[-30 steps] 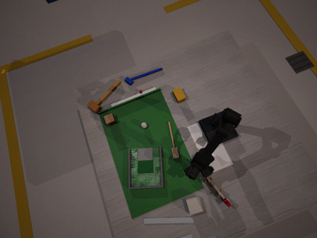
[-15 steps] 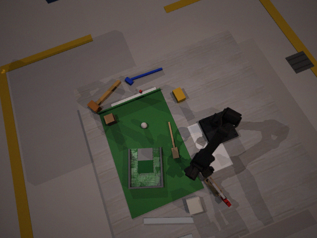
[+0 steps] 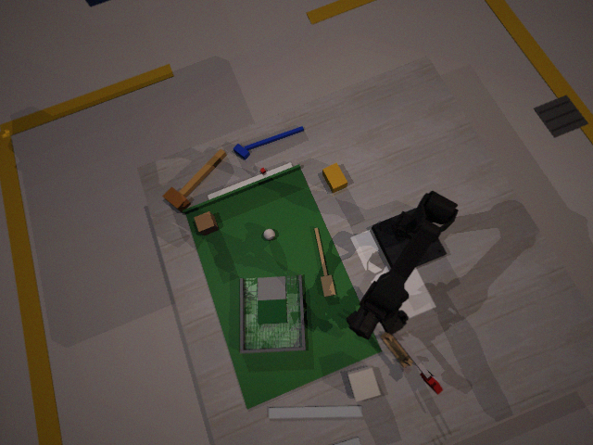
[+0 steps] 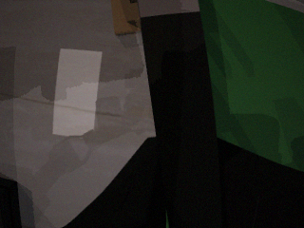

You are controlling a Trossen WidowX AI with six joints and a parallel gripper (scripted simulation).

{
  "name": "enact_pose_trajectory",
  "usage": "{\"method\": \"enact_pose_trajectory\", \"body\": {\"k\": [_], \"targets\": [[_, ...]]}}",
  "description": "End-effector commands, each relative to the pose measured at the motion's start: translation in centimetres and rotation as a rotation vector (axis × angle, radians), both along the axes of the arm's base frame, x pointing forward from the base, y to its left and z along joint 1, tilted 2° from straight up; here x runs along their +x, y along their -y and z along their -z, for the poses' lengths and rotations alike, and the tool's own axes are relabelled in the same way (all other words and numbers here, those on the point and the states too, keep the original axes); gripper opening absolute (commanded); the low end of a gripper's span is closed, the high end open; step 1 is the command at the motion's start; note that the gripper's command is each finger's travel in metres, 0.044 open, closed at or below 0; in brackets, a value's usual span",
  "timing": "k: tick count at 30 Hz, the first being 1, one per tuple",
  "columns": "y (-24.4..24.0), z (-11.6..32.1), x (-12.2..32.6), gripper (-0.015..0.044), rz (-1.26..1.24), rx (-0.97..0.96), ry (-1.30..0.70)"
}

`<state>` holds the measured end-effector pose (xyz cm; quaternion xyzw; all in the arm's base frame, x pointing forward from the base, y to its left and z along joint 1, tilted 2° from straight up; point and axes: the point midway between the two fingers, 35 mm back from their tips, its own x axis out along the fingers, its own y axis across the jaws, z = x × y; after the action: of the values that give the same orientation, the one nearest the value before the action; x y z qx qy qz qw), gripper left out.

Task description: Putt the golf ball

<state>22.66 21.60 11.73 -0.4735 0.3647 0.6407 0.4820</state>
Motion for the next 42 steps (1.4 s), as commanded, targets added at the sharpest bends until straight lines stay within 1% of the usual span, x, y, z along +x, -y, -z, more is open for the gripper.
{"method": "enact_pose_trajectory", "body": {"k": [1,13,23,32,42], "targets": [[0.1,0.0,0.1,0.0,0.005,-0.001,0.0],[5.7,-0.3,3.6,0.0,0.345,-0.053,-0.025],[11.1,-0.6,5.7,0.0,0.645,-0.096,-0.051],[16.2,-0.8,6.6,0.0,0.918,-0.134,-0.08],[22.0,-1.0,6.6,0.0,1.221,-0.172,-0.115]]}}
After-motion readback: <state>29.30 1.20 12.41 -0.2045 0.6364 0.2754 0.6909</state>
